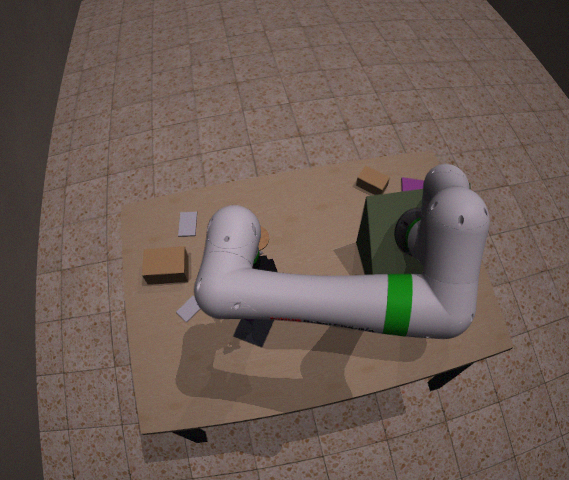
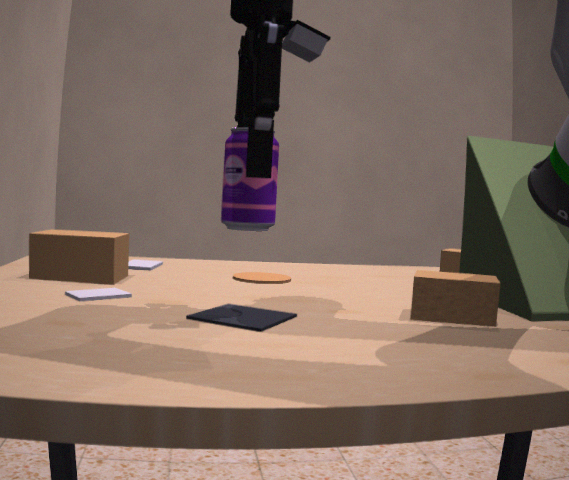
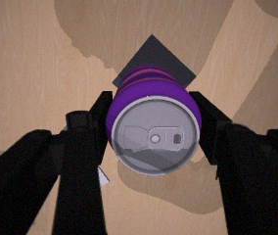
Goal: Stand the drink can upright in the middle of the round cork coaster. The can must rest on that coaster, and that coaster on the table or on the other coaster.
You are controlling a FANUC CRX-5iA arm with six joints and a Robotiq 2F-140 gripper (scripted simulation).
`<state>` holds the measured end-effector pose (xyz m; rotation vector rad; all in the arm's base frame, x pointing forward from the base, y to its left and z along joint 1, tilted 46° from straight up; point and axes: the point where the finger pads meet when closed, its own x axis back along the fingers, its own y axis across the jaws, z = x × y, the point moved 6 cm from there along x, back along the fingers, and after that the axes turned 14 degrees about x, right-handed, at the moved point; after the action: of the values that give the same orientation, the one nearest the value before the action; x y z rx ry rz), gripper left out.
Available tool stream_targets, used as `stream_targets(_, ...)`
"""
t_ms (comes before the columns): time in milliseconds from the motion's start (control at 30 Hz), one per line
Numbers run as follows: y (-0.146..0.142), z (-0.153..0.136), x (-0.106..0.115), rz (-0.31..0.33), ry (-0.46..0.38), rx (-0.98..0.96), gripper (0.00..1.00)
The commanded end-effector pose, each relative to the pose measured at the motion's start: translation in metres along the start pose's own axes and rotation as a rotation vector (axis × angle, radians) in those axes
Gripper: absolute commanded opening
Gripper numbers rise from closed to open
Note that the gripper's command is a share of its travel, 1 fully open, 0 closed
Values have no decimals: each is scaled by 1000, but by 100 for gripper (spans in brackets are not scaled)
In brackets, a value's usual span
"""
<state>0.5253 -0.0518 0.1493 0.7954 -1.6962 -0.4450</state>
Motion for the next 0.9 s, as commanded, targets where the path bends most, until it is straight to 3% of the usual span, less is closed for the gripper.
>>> stream_targets(0,-3,0,1,2,-1,0,10)
stream_targets(433,-27,8,3,6,-1,-1,10)
stream_targets(867,-85,31,6,14,1,-3,10)
